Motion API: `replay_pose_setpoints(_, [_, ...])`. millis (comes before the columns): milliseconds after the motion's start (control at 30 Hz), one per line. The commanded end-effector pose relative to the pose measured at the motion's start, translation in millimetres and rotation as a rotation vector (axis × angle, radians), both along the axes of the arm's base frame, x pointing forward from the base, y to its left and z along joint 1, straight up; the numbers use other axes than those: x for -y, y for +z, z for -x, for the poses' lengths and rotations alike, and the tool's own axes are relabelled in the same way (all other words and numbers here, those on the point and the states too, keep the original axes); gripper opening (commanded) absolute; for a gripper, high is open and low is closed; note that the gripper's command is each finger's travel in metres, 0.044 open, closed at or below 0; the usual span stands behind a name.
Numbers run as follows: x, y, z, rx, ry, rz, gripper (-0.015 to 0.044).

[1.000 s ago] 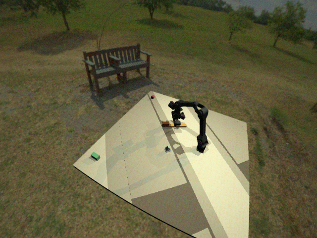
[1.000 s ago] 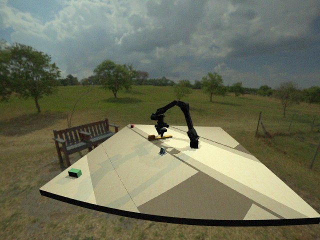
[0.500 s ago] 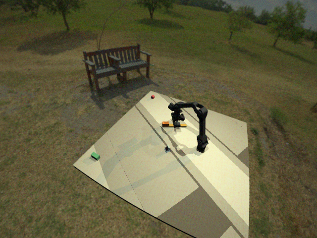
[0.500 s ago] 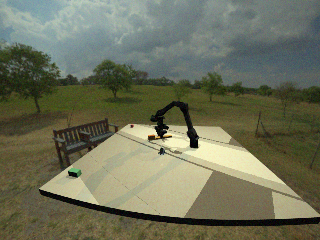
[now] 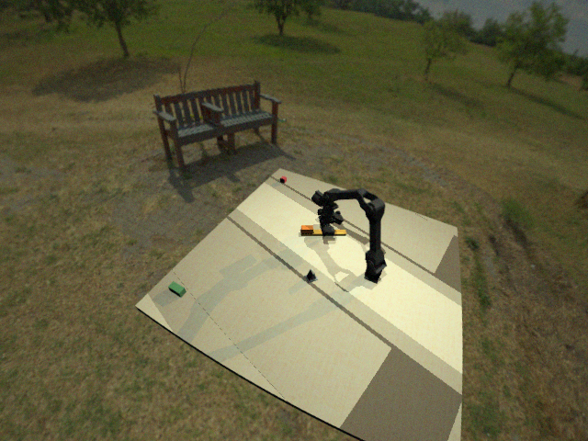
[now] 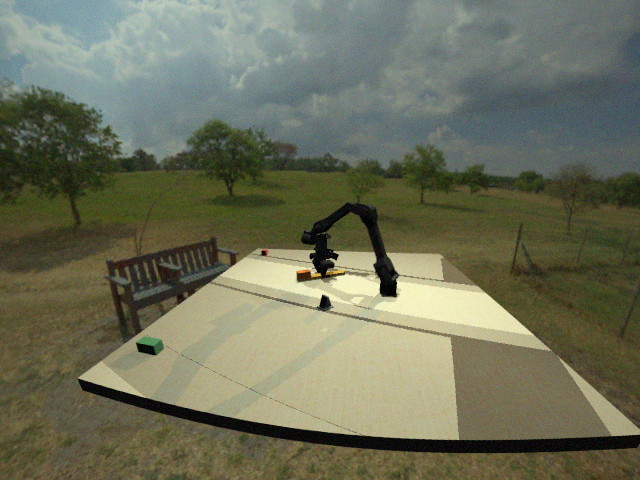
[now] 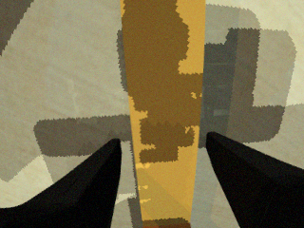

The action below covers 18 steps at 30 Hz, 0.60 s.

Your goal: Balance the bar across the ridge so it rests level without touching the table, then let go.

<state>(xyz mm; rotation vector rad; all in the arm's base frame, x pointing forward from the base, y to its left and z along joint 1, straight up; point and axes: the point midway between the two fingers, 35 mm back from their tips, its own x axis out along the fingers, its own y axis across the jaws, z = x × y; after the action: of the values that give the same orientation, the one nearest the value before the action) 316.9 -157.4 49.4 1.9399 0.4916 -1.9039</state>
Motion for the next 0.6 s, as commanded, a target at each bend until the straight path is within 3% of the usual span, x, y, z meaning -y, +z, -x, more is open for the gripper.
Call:
replay_pose_setpoints(0, [0,0,0,0.0,0.0,0.001,0.0157])
replay_pose_setpoints(233, [0,0,0,0.0,0.0,0.001,0.0091])
replay_pose_setpoints(367, [1,6,-1,0.0,0.0,0.0,0.0])
replay_pose_setpoints(567, [1,21,-2,0.001,-0.001,0.0,0.0])
